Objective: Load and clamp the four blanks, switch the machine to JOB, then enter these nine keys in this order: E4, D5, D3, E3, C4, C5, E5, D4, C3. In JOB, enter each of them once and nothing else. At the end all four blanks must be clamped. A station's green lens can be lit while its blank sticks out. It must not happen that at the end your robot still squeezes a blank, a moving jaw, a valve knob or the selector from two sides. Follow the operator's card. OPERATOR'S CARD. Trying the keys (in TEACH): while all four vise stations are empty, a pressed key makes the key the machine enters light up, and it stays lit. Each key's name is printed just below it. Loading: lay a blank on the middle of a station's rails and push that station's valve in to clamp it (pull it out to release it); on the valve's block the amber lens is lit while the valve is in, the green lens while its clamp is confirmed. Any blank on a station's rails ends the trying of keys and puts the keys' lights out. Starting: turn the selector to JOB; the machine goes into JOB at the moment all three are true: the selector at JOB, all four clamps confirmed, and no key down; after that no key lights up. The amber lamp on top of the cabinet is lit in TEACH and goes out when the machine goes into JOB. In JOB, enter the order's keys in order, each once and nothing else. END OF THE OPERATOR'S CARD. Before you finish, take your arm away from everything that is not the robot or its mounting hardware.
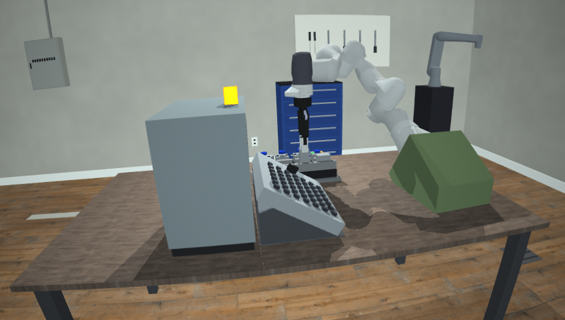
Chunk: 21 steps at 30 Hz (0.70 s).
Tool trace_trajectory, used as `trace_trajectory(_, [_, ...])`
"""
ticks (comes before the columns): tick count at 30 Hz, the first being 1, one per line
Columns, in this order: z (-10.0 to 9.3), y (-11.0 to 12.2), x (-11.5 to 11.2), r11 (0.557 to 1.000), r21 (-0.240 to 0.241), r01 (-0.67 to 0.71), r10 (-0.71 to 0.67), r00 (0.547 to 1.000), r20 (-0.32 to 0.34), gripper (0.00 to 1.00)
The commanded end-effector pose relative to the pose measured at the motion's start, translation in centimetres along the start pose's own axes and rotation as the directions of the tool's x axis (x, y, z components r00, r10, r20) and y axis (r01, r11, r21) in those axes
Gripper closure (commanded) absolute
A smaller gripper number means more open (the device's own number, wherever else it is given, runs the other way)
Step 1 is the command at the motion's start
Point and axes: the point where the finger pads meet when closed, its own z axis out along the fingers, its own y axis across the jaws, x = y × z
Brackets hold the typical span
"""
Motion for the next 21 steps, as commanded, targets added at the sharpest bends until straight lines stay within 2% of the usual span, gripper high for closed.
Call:
trace_trajectory(1, [-0.01,0.00,0.23,1.000,0.001,-0.006,0.006,1.000,-0.005,1.00])
trace_trajectory(21, [0.80,0.03,0.19,1.000,0.001,-0.006,0.006,1.000,-0.005,1.00])
